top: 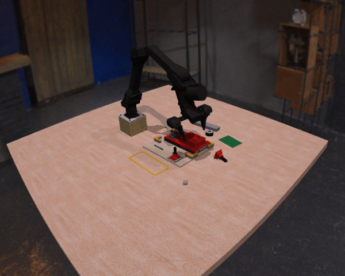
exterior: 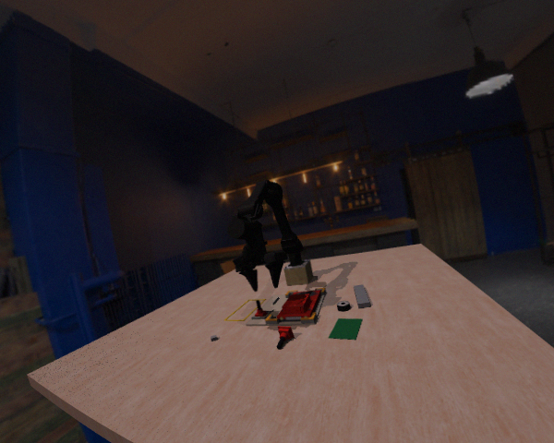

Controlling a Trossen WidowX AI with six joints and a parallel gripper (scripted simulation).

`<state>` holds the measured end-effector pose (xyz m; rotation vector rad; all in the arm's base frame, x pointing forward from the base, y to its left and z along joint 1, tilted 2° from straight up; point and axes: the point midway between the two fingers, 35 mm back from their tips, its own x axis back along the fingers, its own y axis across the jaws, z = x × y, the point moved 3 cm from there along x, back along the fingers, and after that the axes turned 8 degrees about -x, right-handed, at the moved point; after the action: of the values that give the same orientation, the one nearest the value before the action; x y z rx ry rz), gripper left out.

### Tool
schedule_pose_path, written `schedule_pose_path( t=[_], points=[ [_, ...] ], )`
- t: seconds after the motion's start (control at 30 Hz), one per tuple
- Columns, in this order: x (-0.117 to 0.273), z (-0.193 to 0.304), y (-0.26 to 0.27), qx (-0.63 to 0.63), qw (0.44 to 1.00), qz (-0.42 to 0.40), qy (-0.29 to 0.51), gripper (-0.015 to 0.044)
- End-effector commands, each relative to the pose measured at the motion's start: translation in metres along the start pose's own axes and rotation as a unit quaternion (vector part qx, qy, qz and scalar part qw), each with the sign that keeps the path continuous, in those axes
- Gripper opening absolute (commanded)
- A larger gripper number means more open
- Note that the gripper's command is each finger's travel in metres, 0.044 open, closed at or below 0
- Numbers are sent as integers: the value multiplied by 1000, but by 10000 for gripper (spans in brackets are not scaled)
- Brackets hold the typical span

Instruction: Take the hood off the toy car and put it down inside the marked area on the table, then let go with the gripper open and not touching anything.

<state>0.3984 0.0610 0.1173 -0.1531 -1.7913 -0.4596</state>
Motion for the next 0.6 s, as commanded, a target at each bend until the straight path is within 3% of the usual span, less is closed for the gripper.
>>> schedule_pose_path(
  t=[0.0, 0.17, 0.57],
  points=[
    [-6, 42, 22, 93, 993, 45, 48, 440],
    [-7, 86, 38, 177, 977, 86, 88, 440],
    [-7, 87, 38, 180, 976, 88, 90, 440]
  ],
)
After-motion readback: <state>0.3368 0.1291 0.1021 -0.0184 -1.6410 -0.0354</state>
